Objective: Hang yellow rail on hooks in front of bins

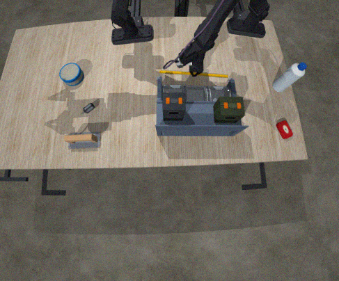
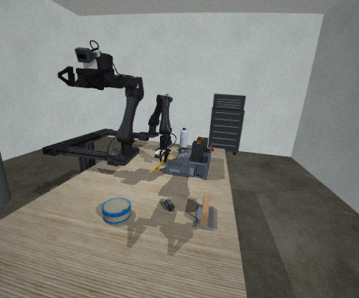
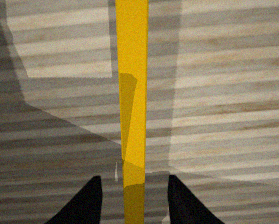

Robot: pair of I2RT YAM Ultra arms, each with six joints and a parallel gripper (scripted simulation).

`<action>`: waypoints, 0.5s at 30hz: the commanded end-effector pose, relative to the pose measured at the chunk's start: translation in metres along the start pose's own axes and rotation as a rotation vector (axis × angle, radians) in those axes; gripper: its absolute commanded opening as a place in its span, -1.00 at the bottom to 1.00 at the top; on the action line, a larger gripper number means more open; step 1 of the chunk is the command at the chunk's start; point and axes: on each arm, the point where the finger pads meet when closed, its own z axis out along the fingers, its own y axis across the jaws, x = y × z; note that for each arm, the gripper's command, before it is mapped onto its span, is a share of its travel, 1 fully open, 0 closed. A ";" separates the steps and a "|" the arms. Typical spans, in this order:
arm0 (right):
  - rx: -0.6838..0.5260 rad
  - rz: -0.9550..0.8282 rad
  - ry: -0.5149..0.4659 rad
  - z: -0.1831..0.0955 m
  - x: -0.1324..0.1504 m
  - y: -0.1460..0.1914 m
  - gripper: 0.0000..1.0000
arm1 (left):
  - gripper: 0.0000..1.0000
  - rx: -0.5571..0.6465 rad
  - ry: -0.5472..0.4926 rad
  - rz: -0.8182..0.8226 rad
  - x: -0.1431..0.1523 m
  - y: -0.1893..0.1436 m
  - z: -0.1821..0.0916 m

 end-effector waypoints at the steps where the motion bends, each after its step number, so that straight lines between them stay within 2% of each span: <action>1: 0.025 0.006 -0.014 -0.006 -0.012 -0.007 1.00 | -0.28 -0.005 -0.017 0.000 -0.002 0.004 -0.003; 15: 0.025 0.006 -0.014 -0.006 -0.012 -0.007 1.00 | -0.28 -0.007 -0.020 0.009 -0.003 0.002 -0.003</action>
